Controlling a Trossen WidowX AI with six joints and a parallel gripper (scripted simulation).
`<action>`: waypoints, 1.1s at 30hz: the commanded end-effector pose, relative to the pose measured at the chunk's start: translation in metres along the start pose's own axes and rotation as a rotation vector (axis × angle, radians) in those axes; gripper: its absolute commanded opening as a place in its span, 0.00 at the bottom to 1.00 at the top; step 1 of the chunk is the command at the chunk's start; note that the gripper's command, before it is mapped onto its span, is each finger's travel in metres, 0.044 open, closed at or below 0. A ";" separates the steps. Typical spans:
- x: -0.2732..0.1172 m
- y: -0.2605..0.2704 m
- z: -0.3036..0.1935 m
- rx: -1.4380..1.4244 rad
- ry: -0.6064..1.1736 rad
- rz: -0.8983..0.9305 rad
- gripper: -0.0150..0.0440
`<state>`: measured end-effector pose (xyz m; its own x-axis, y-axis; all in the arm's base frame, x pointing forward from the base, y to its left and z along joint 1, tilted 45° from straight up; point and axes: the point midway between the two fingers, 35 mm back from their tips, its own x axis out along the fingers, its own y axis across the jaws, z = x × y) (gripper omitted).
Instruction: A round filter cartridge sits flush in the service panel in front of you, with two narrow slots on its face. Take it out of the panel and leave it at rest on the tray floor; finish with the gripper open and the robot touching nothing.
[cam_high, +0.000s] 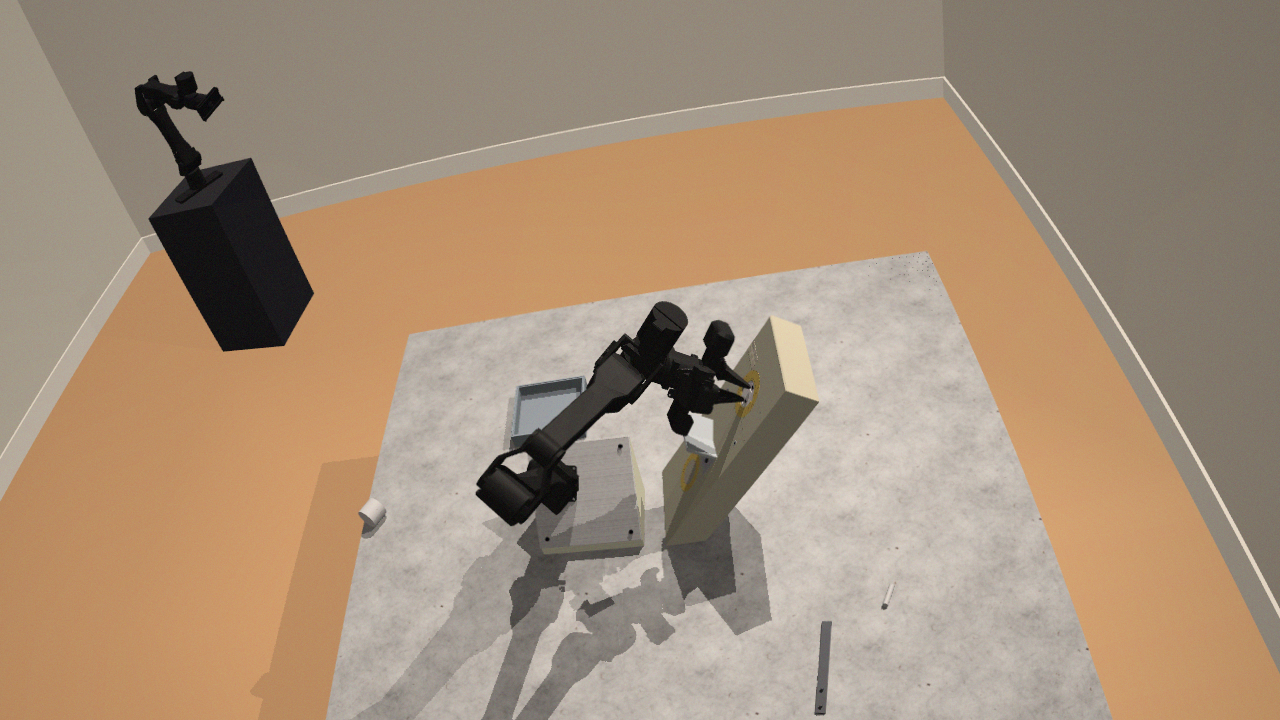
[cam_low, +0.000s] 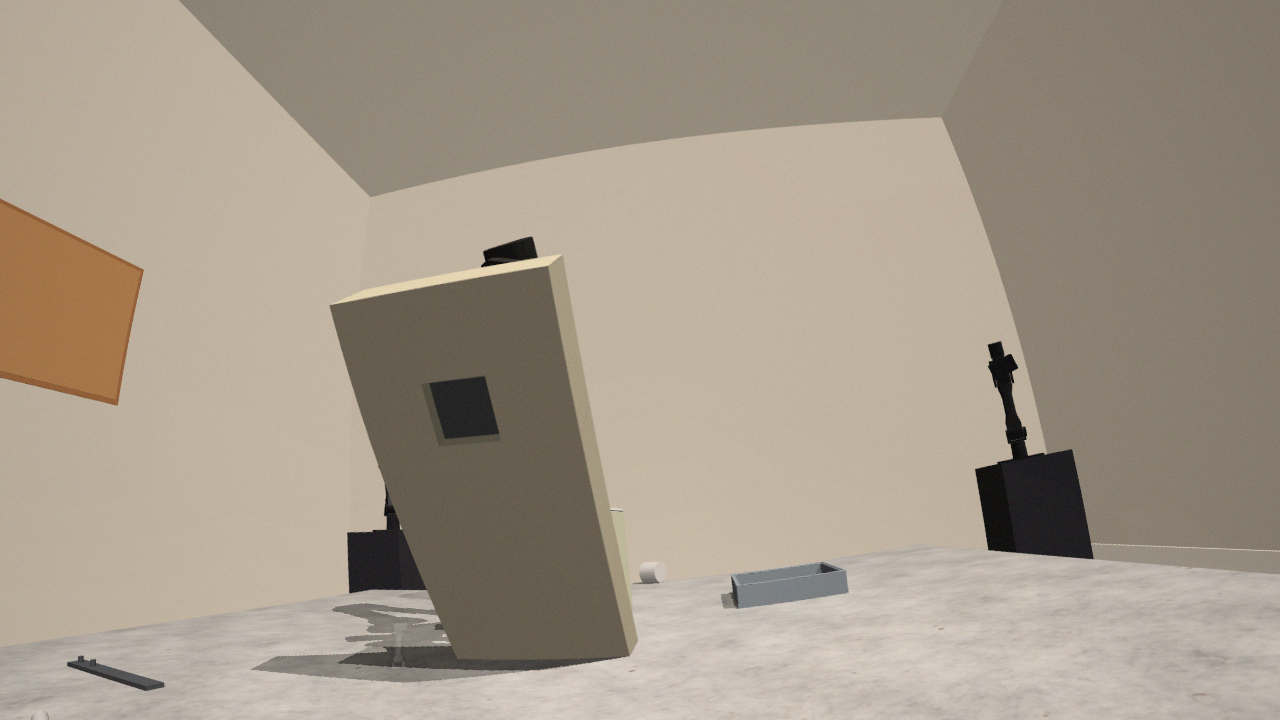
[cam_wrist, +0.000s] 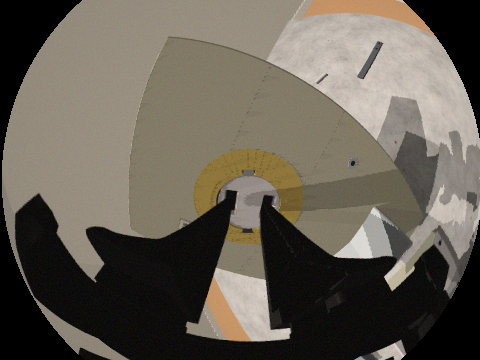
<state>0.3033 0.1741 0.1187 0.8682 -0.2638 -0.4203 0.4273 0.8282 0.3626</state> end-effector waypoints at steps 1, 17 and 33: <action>0.001 -0.002 -0.002 -0.007 0.004 -0.002 0.43; 0.001 -0.003 -0.002 -0.007 0.004 -0.002 0.43; 0.004 -0.002 -0.002 -0.006 0.003 -0.002 0.43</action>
<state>0.3036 0.1736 0.1176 0.8689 -0.2629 -0.4194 0.4262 0.8282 0.3639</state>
